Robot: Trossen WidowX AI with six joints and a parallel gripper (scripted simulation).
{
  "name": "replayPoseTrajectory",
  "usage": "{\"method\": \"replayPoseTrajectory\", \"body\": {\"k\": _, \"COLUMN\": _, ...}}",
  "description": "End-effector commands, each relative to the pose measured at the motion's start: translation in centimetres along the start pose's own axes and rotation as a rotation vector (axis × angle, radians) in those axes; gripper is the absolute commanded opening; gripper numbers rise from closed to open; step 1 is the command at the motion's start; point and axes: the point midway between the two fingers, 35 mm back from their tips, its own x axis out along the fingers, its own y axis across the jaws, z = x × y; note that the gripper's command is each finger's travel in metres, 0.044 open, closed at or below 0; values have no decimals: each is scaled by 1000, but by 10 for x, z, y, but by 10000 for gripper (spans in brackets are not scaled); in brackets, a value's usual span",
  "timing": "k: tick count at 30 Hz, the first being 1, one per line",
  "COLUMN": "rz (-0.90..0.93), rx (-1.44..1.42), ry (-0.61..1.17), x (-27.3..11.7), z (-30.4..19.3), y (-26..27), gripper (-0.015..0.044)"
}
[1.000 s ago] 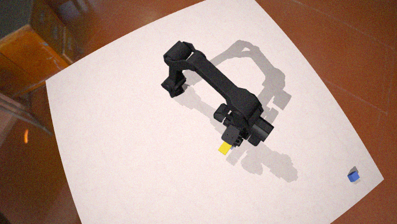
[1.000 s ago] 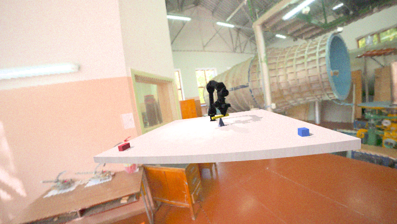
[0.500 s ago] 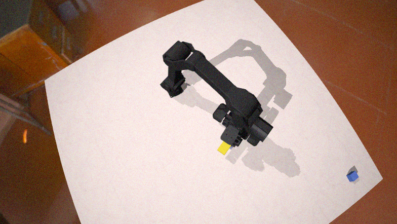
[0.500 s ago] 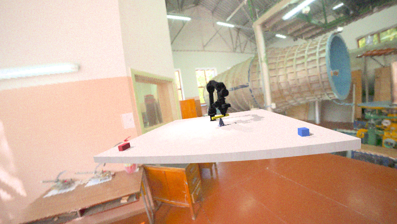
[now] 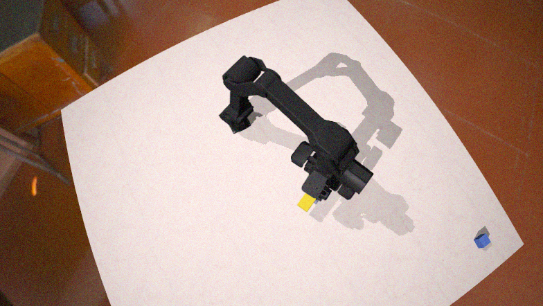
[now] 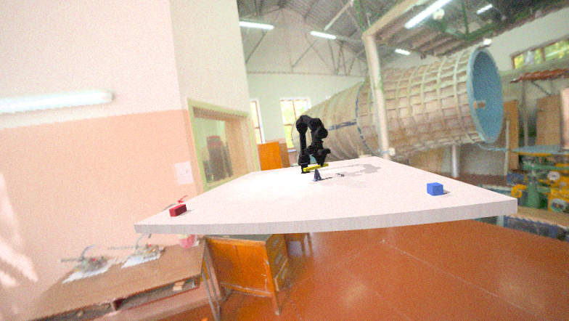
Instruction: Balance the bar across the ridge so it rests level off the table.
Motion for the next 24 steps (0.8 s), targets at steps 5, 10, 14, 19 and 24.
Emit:
{"method": "replayPoseTrajectory", "body": {"k": 5, "rz": -1, "rx": 4, "ry": -1, "x": 1, "z": 0, "y": 0, "gripper": 0}}
{"method": "replayPoseTrajectory", "body": {"k": 10, "rz": -1, "rx": 4, "ry": -1, "x": 2, "z": 0, "y": 0, "gripper": 0}}
{"method": "replayPoseTrajectory", "body": {"k": 14, "rz": -1, "rx": 4, "ry": -1, "x": 2, "z": 0, "y": 0, "gripper": 0}}
{"method": "replayPoseTrajectory", "body": {"k": 19, "rz": -1, "rx": 4, "ry": -1, "x": 2, "z": 0, "y": 0, "gripper": 0}}
{"method": "replayPoseTrajectory", "body": {"k": 24, "rz": -1, "rx": 4, "ry": -1, "x": 3, "z": 0, "y": 0, "gripper": 0}}
